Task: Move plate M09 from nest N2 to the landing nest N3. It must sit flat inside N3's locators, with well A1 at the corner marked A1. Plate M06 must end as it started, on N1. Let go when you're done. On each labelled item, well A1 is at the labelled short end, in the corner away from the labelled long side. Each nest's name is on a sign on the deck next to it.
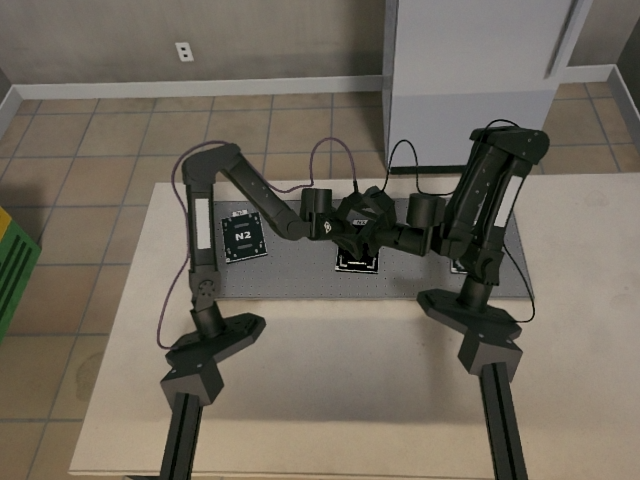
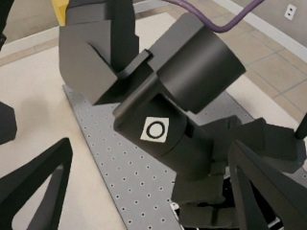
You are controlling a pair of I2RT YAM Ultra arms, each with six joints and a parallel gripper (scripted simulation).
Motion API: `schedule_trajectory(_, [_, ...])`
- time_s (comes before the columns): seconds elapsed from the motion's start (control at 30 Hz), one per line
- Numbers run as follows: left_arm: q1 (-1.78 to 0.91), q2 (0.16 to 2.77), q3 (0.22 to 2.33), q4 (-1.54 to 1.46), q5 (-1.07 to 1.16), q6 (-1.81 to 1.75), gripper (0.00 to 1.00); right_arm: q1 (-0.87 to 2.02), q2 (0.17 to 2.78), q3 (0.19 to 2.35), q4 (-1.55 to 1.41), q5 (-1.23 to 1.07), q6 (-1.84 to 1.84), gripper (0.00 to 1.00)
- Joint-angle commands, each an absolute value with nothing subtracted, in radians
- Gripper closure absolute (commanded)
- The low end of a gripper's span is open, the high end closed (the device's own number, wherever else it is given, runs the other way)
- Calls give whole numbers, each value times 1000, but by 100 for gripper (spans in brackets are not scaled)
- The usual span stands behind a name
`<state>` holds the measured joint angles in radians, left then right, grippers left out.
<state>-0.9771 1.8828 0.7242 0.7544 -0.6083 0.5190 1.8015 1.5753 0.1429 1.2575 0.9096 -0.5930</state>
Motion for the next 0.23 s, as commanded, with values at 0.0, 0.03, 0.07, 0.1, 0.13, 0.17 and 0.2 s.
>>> schedule_trajectory(0.0, [-995, 1873, 720, 767, -587, 525, 0, 1811, 1593, 134, 1268, 907, -598, 0])
schedule_trajectory(0.03, [-995, 1873, 720, 767, -587, 525, 0, 1811, 1593, 134, 1268, 907, -598, 0])
schedule_trajectory(0.07, [-995, 1873, 720, 767, -587, 525, 0, 1811, 1593, 134, 1268, 907, -598, 0])
schedule_trajectory(0.1, [-995, 1873, 720, 767, -587, 525, 0, 1811, 1593, 134, 1268, 907, -598, 0])
schedule_trajectory(0.13, [-989, 1877, 725, 767, -587, 525, 0, 1811, 1593, 134, 1268, 907, -598, 0])
schedule_trajectory(0.17, [-989, 1877, 725, 767, -587, 525, 0, 1811, 1593, 134, 1268, 907, -598, 0])
schedule_trajectory(0.2, [-989, 1877, 725, 767, -587, 525, 0, 1811, 1593, 134, 1268, 907, -598, 0])
